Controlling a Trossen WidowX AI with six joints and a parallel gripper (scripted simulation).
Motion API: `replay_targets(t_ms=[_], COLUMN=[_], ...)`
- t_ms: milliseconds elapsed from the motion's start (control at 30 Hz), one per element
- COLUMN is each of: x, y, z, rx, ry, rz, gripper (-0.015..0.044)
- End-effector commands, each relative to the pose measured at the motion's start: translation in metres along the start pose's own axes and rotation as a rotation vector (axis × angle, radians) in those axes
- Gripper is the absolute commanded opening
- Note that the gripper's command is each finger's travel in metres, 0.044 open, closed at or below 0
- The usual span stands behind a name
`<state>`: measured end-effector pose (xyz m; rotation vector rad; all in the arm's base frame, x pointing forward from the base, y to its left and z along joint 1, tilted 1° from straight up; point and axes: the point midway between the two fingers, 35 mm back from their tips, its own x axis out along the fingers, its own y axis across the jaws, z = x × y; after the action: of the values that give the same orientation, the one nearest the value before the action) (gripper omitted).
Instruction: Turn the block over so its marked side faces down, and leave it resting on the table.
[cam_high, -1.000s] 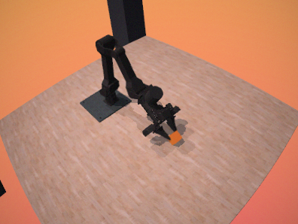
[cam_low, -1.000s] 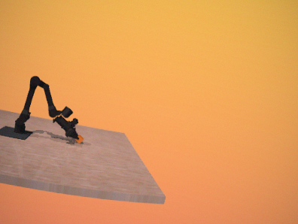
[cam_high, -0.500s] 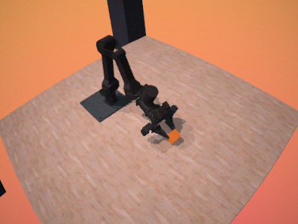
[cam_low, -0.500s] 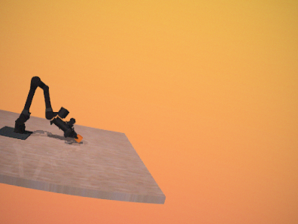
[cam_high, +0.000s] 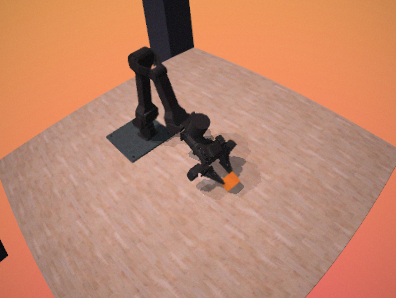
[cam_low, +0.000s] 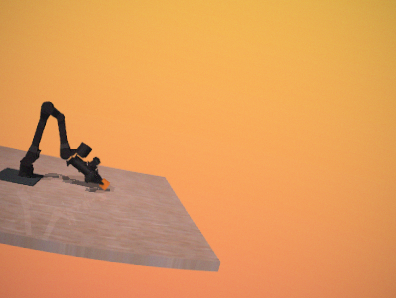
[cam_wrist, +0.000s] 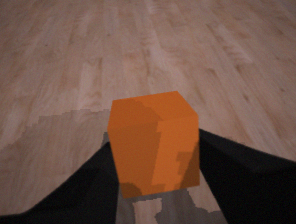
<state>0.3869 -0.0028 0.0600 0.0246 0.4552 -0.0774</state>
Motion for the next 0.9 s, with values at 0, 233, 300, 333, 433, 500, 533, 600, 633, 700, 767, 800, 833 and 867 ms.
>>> replay_targets(t_ms=[0, 233, 300, 333, 433, 500, 533, 600, 633, 700, 767, 800, 833, 867], x=[0.0, 0.0, 0.0, 0.0, 0.0, 0.0, 0.0, 0.0, 0.0, 0.0, 0.0, 0.0, 0.0, 0.0], y=[-0.0008, -0.0008, -0.0008, -0.0008, -0.0008, -0.0008, -0.0008, -0.0008, -0.0008, -0.0008, -0.0008, -0.0008, -0.0008, -0.0008], z=[0.0004, 0.0004, 0.0004, 0.0004, 0.0004, 0.0004, 0.0004, 0.0004, 0.0004, 0.0004, 0.0004, 0.0004, 0.0004, 0.0004], rx=[-0.003, -0.003, -0.003, -0.003, -0.003, -0.003, -0.003, -0.003, -0.003, -0.003, -0.003, -0.003, -0.003, -0.003], ry=[-0.003, -0.003, -0.003, -0.003, -0.003, -0.003, -0.003, -0.003, -0.003, -0.003, -0.003, -0.003, -0.003, -0.003], rz=[-0.006, -0.006, -0.006, -0.006, -0.006, -0.006, -0.006, -0.006, -0.006, -0.006, -0.006, -0.006, -0.006, -0.006], gripper=[0.0236, 0.042, 0.044, 0.044, 0.044, 0.044, 0.044, 0.044, 0.044, 0.044, 0.044, 0.044, 0.044, 0.044])
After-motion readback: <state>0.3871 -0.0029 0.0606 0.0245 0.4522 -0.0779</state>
